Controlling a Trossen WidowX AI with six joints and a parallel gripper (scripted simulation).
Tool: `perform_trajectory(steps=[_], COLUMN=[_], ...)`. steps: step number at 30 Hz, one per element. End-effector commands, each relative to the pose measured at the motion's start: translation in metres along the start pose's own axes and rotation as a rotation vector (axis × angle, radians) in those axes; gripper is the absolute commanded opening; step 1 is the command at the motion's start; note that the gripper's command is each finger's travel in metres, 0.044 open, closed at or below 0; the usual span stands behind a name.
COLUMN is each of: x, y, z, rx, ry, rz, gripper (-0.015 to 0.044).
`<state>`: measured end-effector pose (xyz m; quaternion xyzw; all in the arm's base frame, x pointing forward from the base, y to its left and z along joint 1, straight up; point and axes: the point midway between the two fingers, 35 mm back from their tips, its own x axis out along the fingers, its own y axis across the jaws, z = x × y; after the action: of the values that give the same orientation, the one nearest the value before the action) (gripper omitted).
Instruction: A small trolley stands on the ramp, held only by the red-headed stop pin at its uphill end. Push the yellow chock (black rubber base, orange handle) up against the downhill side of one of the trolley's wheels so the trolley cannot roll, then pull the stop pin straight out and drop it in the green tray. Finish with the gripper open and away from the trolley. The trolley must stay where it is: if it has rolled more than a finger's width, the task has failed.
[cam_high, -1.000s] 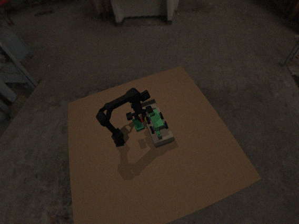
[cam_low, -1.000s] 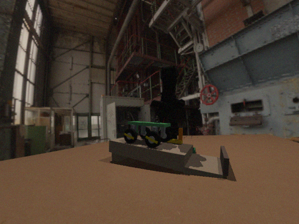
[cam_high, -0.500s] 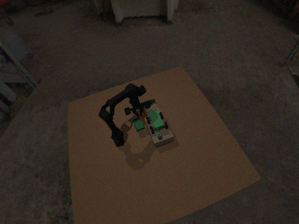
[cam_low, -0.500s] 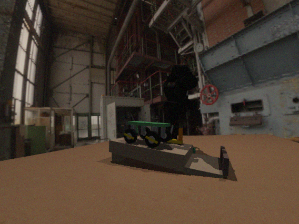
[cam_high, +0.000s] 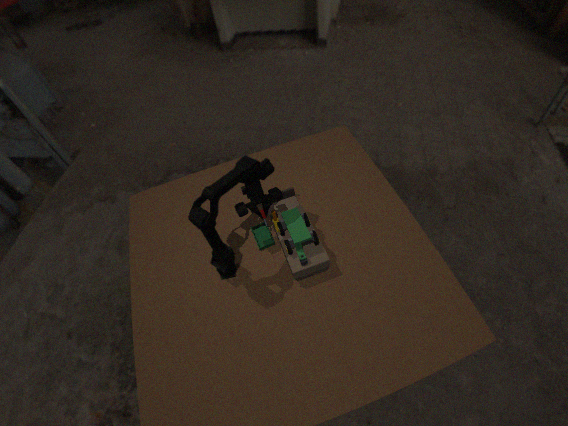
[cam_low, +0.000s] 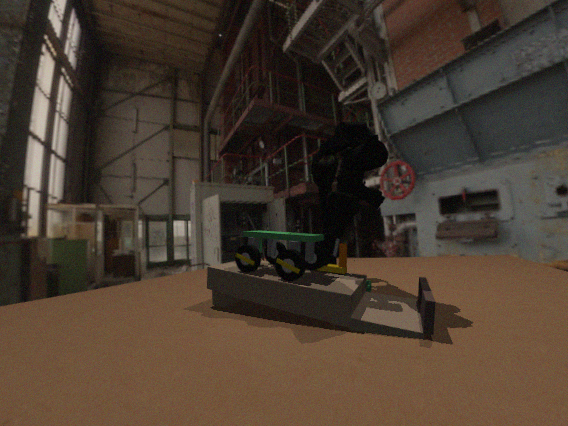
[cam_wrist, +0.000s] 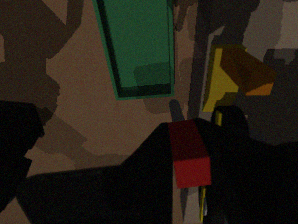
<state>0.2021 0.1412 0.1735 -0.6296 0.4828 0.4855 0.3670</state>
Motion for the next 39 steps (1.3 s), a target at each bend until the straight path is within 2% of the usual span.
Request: perform_trajectory(steps=[1,39], x=[-0.0002,0.0009], y=[0.0006,0.0016], z=[-0.0007,-0.0076], rx=[-0.109,-1.238], ry=[-0.023,-0.168], rz=[-0.013,-0.176], gripper=[0.0,0.0])
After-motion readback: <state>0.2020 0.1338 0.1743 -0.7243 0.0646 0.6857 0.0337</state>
